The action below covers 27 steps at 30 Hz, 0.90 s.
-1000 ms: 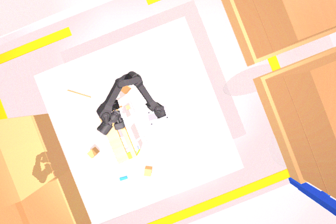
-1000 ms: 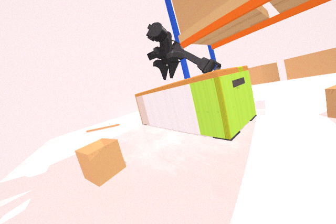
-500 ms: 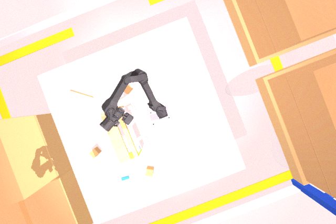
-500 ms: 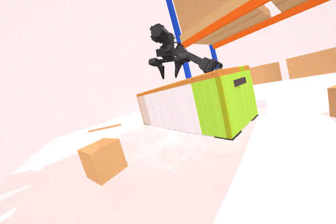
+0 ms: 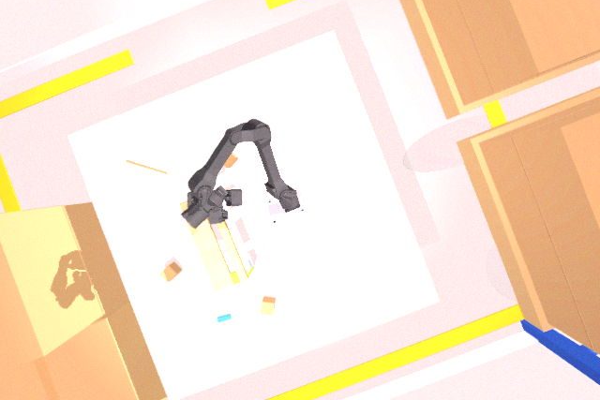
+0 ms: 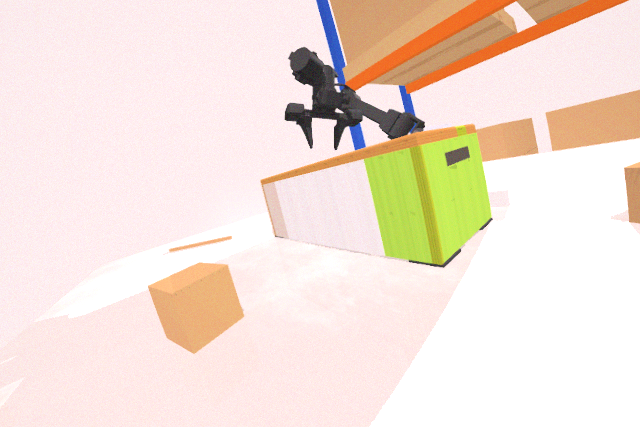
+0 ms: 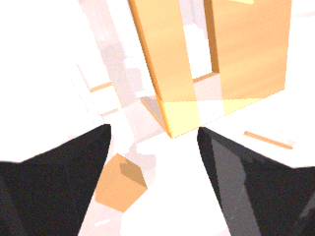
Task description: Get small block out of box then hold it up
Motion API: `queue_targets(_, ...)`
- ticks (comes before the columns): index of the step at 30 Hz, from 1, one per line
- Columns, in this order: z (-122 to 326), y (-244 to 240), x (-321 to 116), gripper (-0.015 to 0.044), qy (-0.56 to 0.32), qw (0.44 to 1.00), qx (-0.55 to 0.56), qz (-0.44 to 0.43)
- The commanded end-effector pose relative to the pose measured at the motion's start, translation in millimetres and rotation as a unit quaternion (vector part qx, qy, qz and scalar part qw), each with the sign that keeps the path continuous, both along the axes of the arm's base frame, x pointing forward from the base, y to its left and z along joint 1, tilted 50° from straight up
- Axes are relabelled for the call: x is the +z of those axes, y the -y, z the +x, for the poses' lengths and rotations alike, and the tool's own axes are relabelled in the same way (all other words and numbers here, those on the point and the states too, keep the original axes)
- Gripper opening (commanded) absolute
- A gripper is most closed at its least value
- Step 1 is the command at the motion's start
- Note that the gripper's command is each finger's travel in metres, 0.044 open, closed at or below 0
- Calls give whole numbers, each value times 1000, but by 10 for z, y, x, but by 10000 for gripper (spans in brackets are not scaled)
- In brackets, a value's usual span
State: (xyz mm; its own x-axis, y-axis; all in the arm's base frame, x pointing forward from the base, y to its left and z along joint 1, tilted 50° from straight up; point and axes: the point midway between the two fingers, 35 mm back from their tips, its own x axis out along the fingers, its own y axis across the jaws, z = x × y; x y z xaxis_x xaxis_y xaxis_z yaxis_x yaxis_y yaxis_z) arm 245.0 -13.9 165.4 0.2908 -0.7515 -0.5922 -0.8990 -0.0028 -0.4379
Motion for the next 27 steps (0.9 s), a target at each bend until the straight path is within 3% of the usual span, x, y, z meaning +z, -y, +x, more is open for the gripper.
queue_targets(1,-116,48,-7,285,-261,926,246,-113)
queue_targets(11,-162,66,10,285,-398,816,376,-185)
queue_targets(27,-217,88,27,285,-563,579,518,-284)
